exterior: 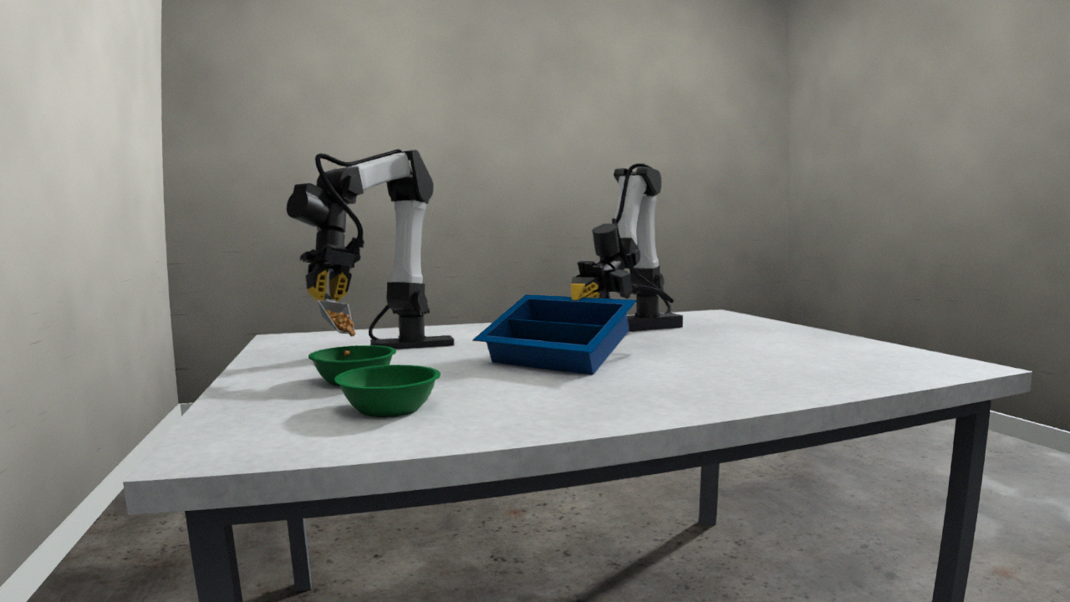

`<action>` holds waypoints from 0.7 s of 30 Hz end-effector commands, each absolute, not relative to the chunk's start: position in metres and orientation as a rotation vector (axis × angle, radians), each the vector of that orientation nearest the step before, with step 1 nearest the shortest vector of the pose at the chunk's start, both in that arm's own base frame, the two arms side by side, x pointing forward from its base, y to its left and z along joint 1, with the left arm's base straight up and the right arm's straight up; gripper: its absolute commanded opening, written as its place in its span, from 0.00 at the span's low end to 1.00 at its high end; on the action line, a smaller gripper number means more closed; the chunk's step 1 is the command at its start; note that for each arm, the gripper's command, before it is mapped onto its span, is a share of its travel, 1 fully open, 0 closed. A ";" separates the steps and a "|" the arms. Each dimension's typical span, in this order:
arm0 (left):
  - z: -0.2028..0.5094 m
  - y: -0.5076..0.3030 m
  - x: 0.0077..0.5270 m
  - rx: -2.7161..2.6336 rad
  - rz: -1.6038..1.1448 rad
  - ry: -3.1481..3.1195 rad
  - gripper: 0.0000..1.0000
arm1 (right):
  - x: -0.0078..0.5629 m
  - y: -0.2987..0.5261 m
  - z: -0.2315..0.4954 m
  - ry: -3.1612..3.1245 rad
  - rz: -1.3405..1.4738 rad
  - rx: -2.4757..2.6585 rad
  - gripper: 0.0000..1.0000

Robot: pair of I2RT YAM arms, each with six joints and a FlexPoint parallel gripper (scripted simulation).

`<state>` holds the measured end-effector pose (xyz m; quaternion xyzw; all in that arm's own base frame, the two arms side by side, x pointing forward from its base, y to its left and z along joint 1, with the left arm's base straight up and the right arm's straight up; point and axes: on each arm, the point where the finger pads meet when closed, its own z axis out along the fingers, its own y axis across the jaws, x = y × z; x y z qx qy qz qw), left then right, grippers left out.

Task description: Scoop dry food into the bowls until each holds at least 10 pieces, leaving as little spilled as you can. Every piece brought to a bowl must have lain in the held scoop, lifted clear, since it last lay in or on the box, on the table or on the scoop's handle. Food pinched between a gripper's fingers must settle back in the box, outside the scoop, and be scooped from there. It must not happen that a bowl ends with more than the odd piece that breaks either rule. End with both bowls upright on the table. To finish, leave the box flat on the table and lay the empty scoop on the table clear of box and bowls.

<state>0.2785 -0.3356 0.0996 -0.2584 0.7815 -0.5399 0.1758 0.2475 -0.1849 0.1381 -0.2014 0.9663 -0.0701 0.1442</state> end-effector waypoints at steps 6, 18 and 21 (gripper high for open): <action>0.128 -0.346 0.281 -0.667 -1.615 2.147 0.00 | 0.241 -0.165 0.132 2.725 -0.147 -0.252 0.00; 0.128 -0.346 0.281 -0.667 -1.615 2.147 0.00 | 0.230 -0.139 0.115 2.641 -0.044 0.152 0.00; 0.128 -0.346 0.281 -0.667 -1.615 2.147 0.00 | 0.231 -0.140 0.116 2.636 -0.047 0.158 0.00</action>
